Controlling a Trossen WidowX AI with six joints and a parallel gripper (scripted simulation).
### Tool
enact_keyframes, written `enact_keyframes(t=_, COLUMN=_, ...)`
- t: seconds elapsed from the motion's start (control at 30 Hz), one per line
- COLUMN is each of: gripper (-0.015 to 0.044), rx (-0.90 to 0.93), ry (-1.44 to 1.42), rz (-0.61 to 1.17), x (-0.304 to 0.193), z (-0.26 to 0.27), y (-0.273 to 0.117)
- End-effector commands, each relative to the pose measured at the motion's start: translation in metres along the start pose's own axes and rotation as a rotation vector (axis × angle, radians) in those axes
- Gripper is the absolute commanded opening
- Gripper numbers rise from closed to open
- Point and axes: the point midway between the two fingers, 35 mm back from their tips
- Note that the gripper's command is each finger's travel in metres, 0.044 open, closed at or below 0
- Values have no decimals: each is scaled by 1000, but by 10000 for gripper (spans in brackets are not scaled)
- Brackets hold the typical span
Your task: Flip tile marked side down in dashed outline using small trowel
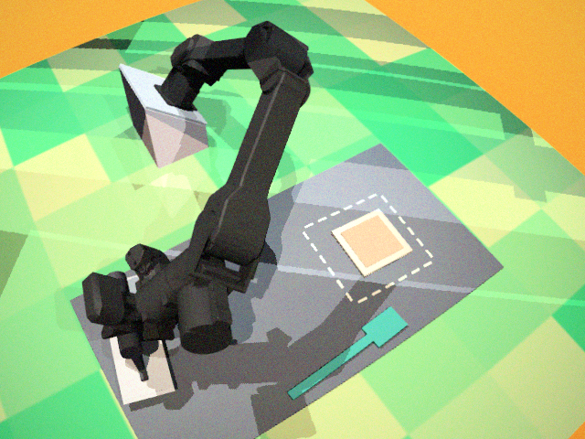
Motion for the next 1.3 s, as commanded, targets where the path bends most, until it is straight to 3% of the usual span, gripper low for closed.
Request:
enact_keyframes(t=0.0, gripper=0, rx=8, ry=7, rz=3, x=0, z=-3, y=4)
enact_keyframes(t=0.27, gripper=0, rx=7, ry=7, rz=3, x=2, z=-10, y=10)
enact_keyframes(t=0.67, gripper=300, rx=7, ry=7, rz=3, x=2, z=-10, y=10)
enact_keyframes(t=1.0, gripper=300, rx=7, ry=7, rz=3, x=2, z=-10, y=7)
enact_keyframes(t=1.27, gripper=300, rx=4, ry=3, rz=2, x=1, z=-11, y=-41)
Point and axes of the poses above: the point midway between the two fingers, 35 mm back from their tips, its own y axis out along the fingers, its own z axis across the jaws, x = y × z, and after that the axes turned 11 degrees about y, right-handed
